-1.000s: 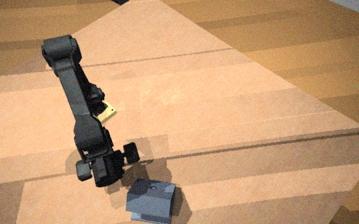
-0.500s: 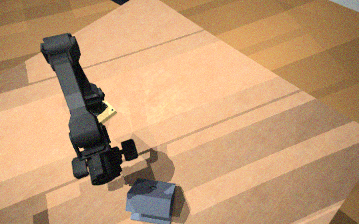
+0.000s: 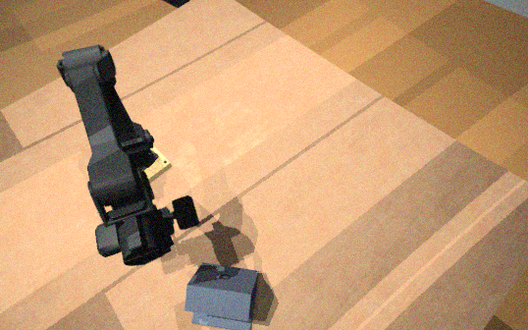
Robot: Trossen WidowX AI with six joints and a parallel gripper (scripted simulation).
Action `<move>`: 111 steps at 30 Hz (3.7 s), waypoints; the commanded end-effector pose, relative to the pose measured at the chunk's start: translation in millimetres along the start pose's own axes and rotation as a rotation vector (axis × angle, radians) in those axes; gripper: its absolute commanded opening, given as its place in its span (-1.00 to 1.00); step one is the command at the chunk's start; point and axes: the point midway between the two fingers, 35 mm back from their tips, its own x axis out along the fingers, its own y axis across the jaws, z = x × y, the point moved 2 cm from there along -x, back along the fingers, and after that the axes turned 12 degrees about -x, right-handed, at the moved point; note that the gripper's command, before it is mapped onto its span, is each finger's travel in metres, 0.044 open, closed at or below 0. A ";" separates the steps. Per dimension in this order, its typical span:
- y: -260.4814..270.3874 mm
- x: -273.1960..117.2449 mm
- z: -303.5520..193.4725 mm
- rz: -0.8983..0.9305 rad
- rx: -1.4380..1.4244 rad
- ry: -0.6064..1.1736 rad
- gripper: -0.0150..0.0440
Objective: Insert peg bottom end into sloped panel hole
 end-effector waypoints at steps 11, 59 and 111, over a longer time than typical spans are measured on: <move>8.2 -1.8 3.8 -0.055 -0.097 -0.008 -0.49; 47.2 0.1 20.7 -0.300 -0.475 -0.037 -0.49; 99.3 -6.9 32.6 -0.571 -0.850 -0.095 -0.49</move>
